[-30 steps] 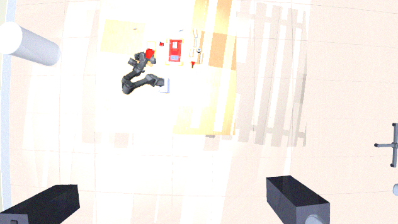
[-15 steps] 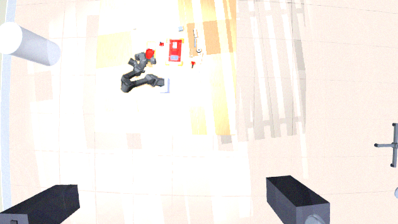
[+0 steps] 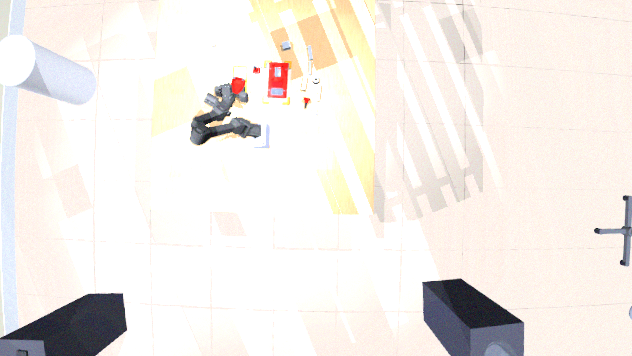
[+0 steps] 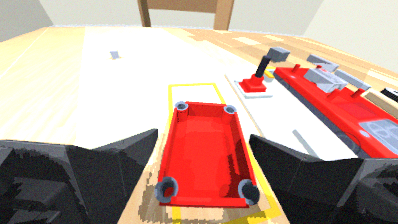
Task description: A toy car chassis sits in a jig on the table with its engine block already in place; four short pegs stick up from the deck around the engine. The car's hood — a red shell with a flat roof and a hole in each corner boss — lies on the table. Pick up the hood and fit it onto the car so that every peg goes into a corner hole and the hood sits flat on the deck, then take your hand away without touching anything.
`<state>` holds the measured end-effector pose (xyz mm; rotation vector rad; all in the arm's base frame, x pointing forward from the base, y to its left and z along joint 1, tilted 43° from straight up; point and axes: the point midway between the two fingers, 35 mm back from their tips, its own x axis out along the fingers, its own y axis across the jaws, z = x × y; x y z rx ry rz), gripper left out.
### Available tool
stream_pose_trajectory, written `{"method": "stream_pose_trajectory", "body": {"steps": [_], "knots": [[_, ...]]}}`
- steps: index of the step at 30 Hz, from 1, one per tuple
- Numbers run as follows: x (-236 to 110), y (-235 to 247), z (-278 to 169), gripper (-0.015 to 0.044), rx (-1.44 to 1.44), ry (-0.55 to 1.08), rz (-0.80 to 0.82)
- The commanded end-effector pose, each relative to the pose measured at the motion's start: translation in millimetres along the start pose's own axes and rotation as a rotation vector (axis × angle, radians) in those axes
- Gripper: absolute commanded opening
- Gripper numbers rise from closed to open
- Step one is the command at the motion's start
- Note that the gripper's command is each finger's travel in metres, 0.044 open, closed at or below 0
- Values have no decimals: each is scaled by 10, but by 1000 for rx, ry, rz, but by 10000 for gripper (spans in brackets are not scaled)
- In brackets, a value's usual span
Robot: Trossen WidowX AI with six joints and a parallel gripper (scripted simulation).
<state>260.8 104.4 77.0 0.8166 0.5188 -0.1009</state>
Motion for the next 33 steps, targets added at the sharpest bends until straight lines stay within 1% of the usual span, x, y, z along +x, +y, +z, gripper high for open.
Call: {"method": "stream_pose_trajectory", "body": {"steps": [1,5,9,18,28,29,33], "knots": [[14,-13,-30,440,2,2,-5],[23,-15,-48,440,2,2,-5],[11,-1,-22,335,0,0,0],[11,-1,-22,275,0,0,0],[-44,18,151,12,1,1,-3],[-54,19,174,0,1,2,-3],[-97,24,267,0,1,2,-3]]}}
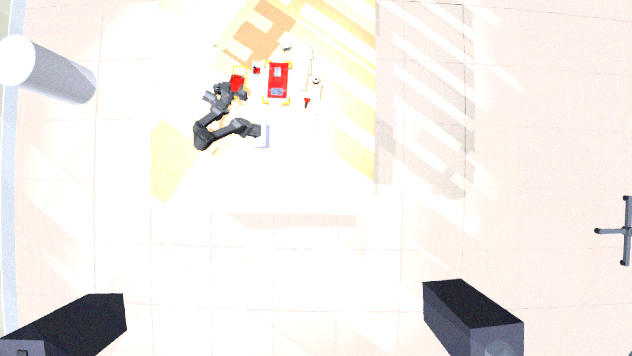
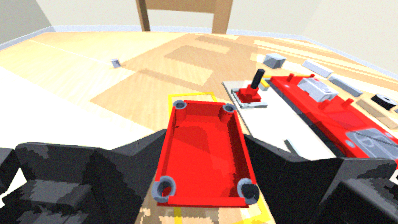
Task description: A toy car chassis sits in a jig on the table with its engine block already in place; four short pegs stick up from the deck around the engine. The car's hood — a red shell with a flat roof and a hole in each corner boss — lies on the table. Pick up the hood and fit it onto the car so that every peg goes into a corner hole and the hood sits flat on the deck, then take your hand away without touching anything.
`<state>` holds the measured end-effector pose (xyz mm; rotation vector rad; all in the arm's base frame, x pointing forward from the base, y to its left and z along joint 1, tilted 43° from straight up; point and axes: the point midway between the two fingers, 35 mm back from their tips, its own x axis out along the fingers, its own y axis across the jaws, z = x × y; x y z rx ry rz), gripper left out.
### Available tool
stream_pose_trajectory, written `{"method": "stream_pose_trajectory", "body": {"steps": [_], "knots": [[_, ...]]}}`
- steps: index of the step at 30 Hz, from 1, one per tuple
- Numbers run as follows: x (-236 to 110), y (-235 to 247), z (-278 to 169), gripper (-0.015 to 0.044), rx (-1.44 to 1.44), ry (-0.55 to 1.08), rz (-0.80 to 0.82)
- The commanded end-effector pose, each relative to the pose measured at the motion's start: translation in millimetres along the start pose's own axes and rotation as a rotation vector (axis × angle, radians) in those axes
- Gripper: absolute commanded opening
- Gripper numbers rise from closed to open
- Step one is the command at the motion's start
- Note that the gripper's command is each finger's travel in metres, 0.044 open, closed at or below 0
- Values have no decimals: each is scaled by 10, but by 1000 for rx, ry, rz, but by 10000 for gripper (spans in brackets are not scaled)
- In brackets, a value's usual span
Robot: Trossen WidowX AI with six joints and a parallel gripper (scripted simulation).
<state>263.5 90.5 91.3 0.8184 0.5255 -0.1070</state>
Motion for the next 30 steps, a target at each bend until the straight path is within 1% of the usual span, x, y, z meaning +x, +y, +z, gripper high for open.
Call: {"method": "stream_pose_trajectory", "body": {"steps": [1,15,20,30], "knots": [[-48,16,98,0,-3,-2,4],[-264,3,395,0,-5,-6,7],[-290,-1,421,0,-10,-7,7],[-269,-3,403,0,-204,-8,7]]}}
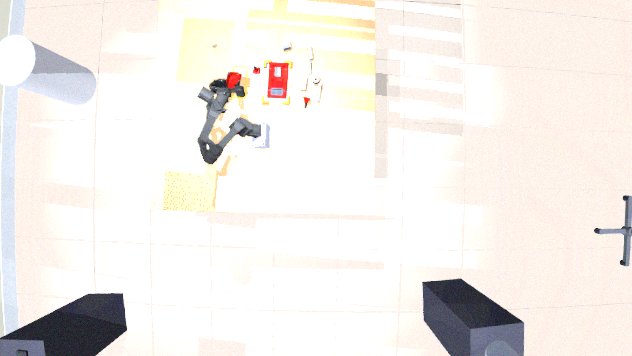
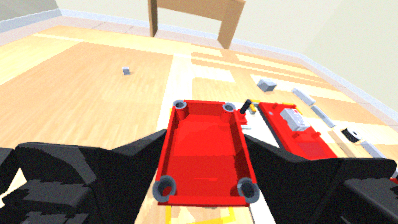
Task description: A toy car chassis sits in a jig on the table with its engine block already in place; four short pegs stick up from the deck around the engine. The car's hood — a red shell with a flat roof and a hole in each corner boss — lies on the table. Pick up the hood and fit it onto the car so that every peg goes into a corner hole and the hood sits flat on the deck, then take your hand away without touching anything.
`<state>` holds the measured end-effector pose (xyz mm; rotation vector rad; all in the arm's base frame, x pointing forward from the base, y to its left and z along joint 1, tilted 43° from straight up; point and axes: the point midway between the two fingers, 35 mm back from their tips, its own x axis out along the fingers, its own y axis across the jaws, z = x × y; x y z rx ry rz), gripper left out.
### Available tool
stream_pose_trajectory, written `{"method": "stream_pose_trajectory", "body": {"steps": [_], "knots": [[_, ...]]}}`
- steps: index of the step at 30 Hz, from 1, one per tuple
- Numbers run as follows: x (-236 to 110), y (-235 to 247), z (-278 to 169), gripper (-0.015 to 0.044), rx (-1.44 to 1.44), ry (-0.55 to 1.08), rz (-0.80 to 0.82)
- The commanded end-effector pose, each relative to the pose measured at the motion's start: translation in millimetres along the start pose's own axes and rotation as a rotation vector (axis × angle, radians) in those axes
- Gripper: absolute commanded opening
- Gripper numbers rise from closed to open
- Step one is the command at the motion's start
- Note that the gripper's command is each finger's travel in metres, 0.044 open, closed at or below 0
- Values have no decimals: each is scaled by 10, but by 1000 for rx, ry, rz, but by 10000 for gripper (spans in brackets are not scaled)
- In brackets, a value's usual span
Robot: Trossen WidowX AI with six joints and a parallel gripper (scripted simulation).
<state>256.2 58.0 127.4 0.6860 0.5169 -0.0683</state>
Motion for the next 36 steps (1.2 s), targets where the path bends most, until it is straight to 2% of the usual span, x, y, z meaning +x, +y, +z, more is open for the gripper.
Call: {"method": "stream_pose_trajectory", "body": {"steps": [1,36], "knots": [[5,1,-5,0,-94,1,1],[10,1,-9,0,-1027,0,1]]}}
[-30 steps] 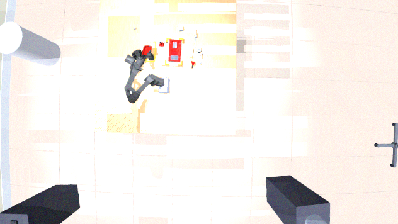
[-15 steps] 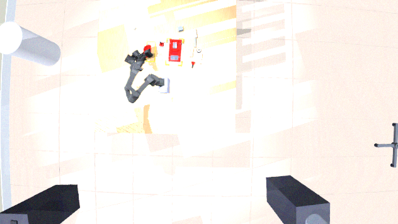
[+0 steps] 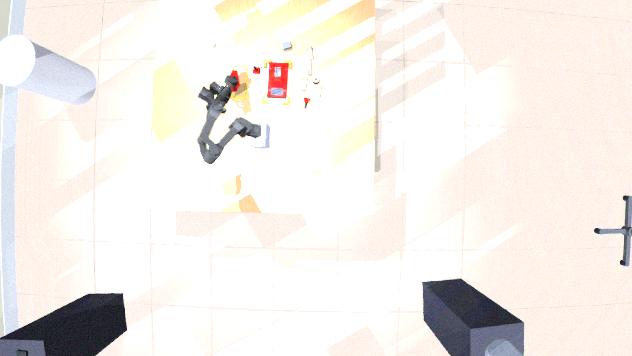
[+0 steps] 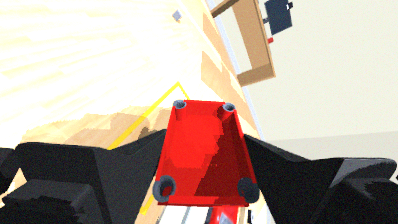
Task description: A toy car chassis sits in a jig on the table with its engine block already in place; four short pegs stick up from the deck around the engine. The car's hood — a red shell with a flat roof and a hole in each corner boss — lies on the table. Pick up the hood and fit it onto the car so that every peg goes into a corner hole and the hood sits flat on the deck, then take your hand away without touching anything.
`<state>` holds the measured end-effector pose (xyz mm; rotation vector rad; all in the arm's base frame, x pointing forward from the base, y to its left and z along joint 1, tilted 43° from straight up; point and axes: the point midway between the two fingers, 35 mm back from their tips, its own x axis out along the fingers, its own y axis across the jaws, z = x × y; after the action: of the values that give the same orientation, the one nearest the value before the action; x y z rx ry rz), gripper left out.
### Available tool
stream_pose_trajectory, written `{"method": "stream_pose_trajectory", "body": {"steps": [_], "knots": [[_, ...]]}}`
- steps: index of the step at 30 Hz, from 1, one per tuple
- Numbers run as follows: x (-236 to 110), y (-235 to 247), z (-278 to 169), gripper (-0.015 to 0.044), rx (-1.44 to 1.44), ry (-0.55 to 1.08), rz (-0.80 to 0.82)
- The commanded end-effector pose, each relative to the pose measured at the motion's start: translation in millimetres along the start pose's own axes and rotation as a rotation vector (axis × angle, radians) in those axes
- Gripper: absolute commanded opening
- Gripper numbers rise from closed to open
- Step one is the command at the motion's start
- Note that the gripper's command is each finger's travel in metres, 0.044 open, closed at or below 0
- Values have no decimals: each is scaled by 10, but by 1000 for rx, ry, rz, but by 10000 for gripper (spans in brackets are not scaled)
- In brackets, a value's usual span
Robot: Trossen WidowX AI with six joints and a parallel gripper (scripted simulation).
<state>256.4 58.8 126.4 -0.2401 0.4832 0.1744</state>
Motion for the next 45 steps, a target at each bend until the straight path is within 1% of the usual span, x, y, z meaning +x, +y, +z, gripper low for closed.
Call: {"method": "stream_pose_trajectory", "body": {"steps": [1,18,23,45], "knots": [[2,-1,0,0,-106,-1,-1],[3,-1,0,0,-564,0,-2],[4,2,-1,0,-636,0,-2],[41,130,-68,0,-1325,1,1]]}}
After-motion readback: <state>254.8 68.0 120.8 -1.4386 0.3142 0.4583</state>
